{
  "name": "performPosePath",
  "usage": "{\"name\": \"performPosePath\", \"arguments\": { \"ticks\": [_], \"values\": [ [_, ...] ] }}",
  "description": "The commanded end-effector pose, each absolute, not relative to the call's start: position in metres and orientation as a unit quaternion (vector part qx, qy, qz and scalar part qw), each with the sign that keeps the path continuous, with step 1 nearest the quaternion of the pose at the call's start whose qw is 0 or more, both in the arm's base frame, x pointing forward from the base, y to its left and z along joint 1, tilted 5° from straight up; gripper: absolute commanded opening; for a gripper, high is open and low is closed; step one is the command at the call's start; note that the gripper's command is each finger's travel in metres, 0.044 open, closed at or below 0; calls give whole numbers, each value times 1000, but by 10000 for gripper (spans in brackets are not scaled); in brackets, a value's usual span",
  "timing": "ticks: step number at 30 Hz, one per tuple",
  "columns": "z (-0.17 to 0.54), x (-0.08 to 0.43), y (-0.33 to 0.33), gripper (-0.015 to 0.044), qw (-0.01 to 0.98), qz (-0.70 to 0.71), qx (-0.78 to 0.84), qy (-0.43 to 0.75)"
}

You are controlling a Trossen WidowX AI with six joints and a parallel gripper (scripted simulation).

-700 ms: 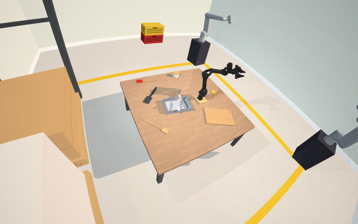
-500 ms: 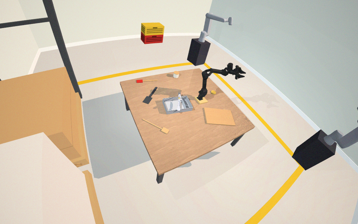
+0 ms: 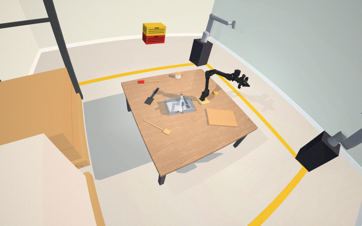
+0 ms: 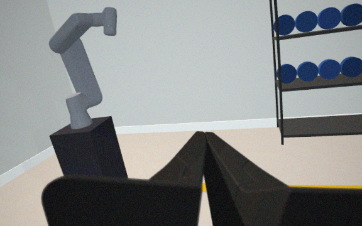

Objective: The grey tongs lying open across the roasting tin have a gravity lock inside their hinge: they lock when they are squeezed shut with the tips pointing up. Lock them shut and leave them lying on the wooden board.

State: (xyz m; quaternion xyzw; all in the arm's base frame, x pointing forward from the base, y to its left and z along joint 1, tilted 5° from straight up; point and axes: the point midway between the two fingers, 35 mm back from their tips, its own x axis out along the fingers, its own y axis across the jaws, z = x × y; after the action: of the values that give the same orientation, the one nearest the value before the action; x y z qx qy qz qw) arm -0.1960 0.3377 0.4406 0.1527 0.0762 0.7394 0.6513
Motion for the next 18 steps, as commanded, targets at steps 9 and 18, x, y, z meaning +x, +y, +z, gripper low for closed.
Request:
{"name": "performPosePath", "arguments": {
  "ticks": [9,18],
  "values": [
    [398,-62,403,-150,757,617,145,159],
    [356,62,405,-150,830,464,182,250]
  ]
}}
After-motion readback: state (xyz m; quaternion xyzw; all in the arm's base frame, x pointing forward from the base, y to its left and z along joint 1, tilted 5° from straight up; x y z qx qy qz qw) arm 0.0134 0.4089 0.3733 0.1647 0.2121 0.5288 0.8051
